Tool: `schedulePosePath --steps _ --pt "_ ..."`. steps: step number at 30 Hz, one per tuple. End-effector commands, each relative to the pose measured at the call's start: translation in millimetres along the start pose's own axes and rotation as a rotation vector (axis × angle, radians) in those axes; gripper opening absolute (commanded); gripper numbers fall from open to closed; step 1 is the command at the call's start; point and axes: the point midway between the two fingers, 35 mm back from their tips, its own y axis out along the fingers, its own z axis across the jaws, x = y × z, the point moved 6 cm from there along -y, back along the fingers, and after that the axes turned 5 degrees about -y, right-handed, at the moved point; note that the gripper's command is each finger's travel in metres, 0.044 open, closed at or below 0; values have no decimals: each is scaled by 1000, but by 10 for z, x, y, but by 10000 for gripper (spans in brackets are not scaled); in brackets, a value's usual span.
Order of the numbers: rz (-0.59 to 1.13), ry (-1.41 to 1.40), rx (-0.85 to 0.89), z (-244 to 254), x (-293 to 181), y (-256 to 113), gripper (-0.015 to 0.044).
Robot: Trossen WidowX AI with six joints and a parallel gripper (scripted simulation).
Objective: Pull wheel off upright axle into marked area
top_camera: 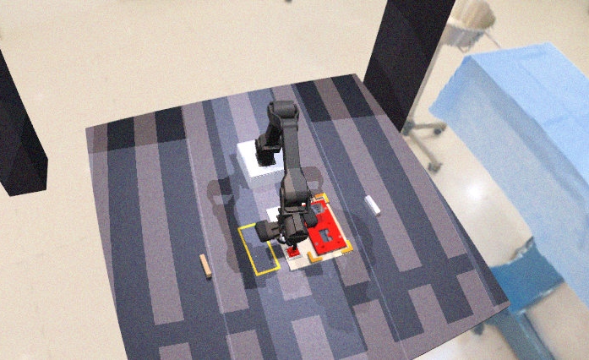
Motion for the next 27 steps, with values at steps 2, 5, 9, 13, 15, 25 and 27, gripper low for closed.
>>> schedulePosePath --steps 2,5,9,13,15,25,27 --pt "-13 -3 -5 -209 -135 -52 0" --pt "-14 -2 -7 -321 -213 -62 0" --pt "-15 -1 -9 -464 -324 -74 0" --pt "-16 0 -12 -592 -436 -86 0" --pt "-16 0 -12 -614 -456 -88 0" --pt "-16 0 -12 -616 -453 113 0" --pt "-16 0 -12 -619 -448 150 0"
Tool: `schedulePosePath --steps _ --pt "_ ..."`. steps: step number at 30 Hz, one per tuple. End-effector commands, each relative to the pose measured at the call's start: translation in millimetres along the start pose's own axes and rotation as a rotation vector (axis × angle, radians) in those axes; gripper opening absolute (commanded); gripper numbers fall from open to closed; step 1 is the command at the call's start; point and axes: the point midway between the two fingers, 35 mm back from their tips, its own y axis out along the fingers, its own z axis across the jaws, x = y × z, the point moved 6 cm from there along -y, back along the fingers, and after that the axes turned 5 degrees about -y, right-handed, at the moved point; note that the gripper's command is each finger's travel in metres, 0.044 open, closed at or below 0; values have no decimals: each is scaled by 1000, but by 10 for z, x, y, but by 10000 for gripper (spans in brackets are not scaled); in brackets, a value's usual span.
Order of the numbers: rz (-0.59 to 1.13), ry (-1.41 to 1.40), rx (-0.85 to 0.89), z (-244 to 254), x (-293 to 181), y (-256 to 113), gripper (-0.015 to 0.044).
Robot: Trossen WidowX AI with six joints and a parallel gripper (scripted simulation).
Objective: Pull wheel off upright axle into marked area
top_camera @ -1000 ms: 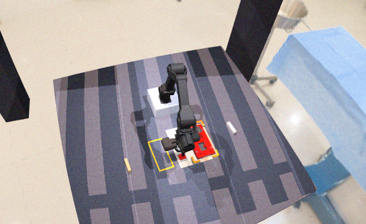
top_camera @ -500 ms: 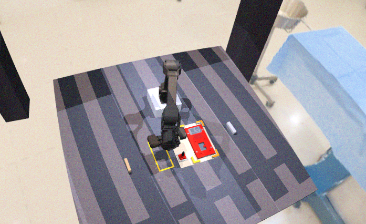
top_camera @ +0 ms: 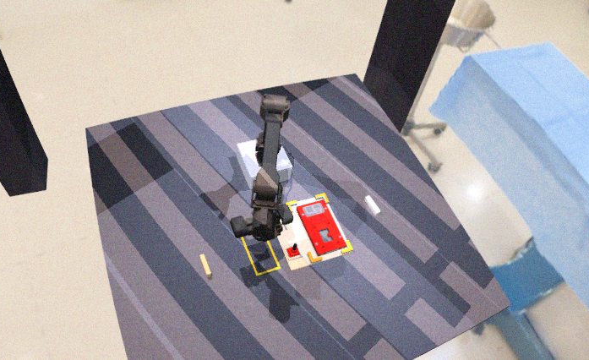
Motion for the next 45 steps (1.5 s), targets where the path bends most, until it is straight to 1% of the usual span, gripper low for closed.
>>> schedulePosePath --steps 1,12,20,31,32,38,42,43,45 --pt "5 -5 5 -6 -1 128 0" --pt "6 -5 5 2 -12 858 0" --pt "6 -5 5 5 -18 902 0" --pt "4 -2 3 -3 -11 839 289" --pt "4 -3 3 -5 -7 797 300" --pt "5 -5 5 -9 -3 288 300" --pt "5 -5 5 -9 -4 264 300" --pt "4 0 2 -8 -2 347 326" --pt "5 0 3 39 -89 260 379"
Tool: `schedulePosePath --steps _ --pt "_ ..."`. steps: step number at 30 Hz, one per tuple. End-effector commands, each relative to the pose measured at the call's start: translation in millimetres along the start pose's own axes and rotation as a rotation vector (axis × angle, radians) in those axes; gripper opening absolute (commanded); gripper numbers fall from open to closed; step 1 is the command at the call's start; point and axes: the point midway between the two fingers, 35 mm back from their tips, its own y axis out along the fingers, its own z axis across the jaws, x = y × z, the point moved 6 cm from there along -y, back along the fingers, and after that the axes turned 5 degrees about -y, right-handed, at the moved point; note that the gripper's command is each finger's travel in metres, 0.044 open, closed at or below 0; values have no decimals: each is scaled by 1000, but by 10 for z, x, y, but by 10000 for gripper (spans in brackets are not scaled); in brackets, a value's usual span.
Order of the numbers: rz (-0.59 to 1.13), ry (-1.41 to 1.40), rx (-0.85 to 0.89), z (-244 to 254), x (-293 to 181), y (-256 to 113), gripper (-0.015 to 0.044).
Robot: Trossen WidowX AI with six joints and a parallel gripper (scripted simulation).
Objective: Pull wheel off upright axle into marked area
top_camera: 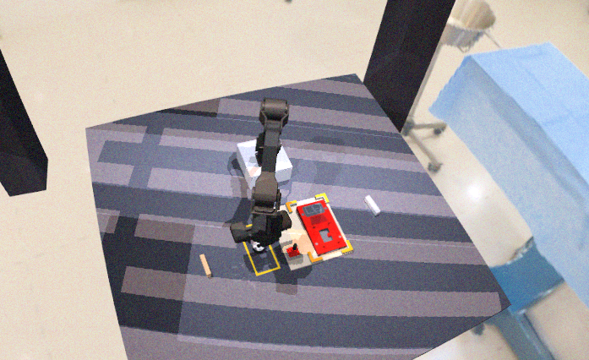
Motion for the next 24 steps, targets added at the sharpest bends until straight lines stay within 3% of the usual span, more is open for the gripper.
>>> schedulePosePath --steps 1,3,10,24 --pt "9 -1 5 86 -160 -118 405" --pt "11 -2 6 161 -300 -233 440" --pt "15 -5 10 413 -764 -509 440" --pt "15 -6 10 420 -776 -514 440"
